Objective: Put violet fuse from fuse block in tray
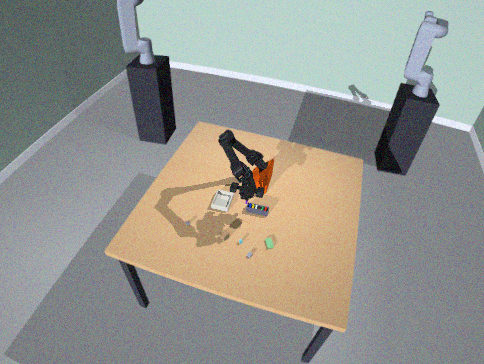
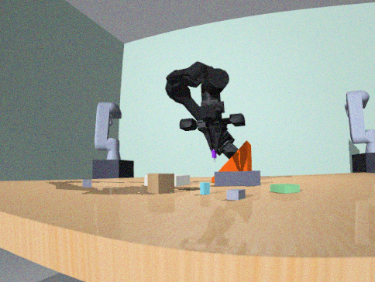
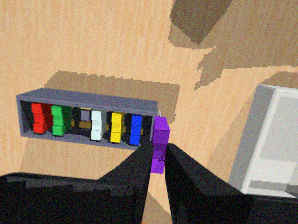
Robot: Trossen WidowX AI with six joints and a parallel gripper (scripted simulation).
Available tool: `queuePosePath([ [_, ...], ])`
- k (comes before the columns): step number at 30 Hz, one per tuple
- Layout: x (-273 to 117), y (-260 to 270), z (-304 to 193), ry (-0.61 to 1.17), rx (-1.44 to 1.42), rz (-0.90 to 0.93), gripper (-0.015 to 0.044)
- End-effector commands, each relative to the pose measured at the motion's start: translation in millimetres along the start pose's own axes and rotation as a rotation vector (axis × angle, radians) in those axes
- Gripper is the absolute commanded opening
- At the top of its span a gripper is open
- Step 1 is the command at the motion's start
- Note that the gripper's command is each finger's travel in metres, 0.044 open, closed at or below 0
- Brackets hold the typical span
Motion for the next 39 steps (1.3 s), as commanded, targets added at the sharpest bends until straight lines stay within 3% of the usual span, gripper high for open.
queuePosePath([
  [1, -2, -26, -4, -0.004, -0.003, -0.003, 0.0000],
  [18, -3, -140, -47, 0.006, 0.002, -0.036, 0.0000],
  [39, 21, -145, -49, 0.006, 0.002, -0.039, 0.0000],
])
Point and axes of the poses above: the point midway between the two fingers, 35 mm back from their tips, its own x axis out along the fingers, its own y axis across the jaws, z = x × y, the point moved 8 cm from there along -x, back along the fingers, and after that the axes turned 8 degrees about -x, right-handed, at the moved point
